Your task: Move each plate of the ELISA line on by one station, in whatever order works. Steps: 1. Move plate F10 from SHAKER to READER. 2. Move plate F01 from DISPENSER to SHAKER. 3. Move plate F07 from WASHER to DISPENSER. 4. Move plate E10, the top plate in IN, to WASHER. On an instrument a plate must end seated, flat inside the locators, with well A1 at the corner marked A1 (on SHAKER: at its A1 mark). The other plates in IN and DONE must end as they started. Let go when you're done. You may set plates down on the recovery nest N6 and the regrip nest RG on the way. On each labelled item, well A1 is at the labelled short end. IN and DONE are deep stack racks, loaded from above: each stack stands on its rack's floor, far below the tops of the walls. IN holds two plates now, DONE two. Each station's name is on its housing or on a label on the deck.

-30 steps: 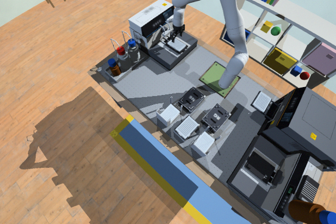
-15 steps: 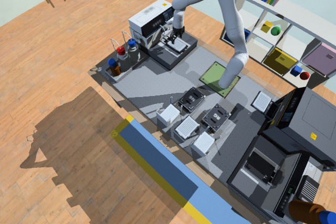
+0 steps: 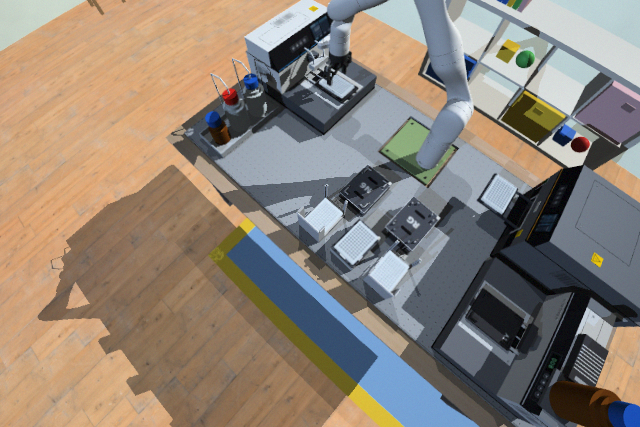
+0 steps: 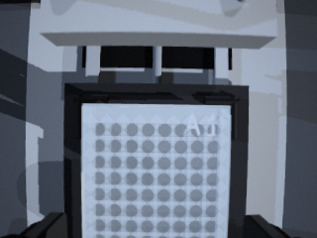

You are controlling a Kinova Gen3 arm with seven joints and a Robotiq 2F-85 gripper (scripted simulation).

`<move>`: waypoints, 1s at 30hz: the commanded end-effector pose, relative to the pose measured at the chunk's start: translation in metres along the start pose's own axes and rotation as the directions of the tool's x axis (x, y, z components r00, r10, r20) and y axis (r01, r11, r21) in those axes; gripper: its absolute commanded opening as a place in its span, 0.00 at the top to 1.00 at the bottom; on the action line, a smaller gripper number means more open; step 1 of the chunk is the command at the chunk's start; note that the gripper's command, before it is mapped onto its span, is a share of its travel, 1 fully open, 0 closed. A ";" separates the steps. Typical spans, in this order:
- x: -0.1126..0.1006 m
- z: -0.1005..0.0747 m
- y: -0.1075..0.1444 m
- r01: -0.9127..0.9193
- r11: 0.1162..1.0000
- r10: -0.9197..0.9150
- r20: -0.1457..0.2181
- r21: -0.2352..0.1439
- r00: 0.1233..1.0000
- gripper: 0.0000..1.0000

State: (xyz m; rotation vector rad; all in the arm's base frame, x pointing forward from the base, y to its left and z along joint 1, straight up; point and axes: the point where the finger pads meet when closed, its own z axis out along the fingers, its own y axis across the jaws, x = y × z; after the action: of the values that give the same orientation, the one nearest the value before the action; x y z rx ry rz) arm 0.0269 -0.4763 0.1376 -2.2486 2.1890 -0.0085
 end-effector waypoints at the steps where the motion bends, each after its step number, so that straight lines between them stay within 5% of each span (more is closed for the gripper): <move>1: 0.001 -0.001 0.000 0.000 1.000 0.000 -0.002 0.000 1.000 0.00; 30: 0.001 0.017 0.000 0.000 1.000 0.000 -0.002 0.000 1.000 0.00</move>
State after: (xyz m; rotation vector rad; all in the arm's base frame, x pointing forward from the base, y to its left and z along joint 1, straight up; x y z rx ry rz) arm 0.0270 -0.4763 0.1194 -2.2486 2.1890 -0.0085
